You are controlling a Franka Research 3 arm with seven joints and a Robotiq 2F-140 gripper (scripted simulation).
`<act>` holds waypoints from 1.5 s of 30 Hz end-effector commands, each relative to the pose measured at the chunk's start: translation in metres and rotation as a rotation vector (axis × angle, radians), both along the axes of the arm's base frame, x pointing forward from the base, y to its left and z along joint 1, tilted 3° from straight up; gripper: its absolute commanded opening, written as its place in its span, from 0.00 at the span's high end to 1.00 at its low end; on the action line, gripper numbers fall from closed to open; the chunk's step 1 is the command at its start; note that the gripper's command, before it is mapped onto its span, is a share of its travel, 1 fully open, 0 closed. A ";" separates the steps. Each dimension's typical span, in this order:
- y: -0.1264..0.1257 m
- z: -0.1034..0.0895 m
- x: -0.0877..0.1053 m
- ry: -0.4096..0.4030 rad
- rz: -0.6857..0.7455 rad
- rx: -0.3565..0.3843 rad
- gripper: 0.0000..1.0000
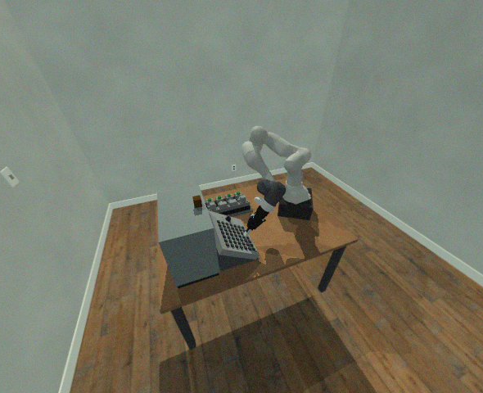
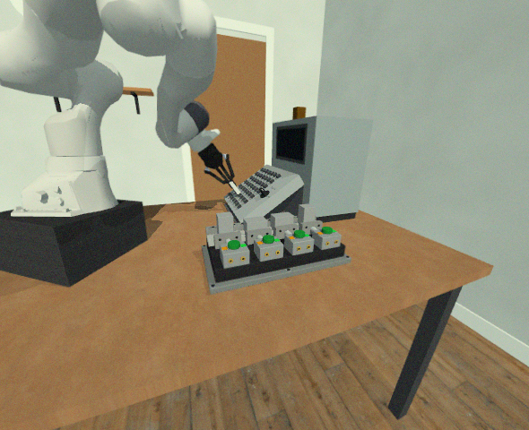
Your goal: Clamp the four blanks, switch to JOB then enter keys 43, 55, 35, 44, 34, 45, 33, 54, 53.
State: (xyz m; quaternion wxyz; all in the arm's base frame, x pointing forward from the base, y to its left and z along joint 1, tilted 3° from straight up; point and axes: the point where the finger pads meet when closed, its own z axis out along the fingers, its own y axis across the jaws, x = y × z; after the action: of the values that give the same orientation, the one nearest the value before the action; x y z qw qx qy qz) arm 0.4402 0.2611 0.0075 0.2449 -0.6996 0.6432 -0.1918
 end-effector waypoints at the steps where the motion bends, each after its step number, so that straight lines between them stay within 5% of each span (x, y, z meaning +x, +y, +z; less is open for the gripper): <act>1: 0.001 -0.002 0.001 0.000 -0.002 0.004 1.00; 45: 0.002 -0.011 0.007 0.000 -0.002 0.004 1.00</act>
State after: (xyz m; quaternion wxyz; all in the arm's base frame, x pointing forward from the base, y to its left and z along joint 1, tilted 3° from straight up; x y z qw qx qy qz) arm 0.4475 0.2615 -0.0025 0.2448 -0.6981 0.6448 -0.1924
